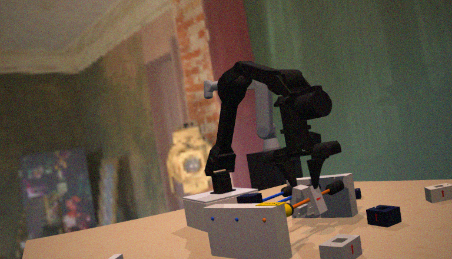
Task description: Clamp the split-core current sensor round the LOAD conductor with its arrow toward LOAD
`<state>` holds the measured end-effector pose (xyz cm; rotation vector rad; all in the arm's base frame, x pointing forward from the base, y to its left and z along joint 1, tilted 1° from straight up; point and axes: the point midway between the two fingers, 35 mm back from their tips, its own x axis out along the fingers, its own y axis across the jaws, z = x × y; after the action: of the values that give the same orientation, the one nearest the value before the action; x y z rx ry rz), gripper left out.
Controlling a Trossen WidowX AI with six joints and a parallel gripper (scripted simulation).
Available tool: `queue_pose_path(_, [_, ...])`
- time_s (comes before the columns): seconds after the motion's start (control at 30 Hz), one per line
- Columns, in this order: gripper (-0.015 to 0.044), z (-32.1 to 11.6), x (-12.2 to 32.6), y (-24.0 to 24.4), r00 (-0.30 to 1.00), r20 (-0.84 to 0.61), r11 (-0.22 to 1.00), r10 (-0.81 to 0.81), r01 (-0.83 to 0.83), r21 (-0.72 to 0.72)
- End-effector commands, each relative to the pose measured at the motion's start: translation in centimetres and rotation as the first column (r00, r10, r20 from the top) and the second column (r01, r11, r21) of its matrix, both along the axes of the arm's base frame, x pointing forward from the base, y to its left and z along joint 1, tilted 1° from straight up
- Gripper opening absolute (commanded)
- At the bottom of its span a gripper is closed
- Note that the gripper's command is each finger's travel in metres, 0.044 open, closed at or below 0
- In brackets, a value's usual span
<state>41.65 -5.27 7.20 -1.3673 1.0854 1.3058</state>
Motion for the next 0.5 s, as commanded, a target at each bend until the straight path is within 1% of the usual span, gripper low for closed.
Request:
queue_pose_path(0.0, [0.0105, 0.10, 0.00, 0.00, 1.000, 0.001, 1.000, 0.000, 0.000, 0.000])
queue_pose_path(0.4, [0.0420, 0.10, 0.00, 0.00, 1.000, 0.001, 1.000, 0.000, 0.000, 0.000])
queue_pose_path(0.43, [0.0440, 0.10, 0.00, 0.00, 1.000, 0.001, 1.000, 0.000, 0.000, 0.000])
queue_pose_path(0.47, [0.0440, 0.10, 0.00, 0.00, 1.000, 0.001, 1.000, 0.000, 0.000, 0.000])
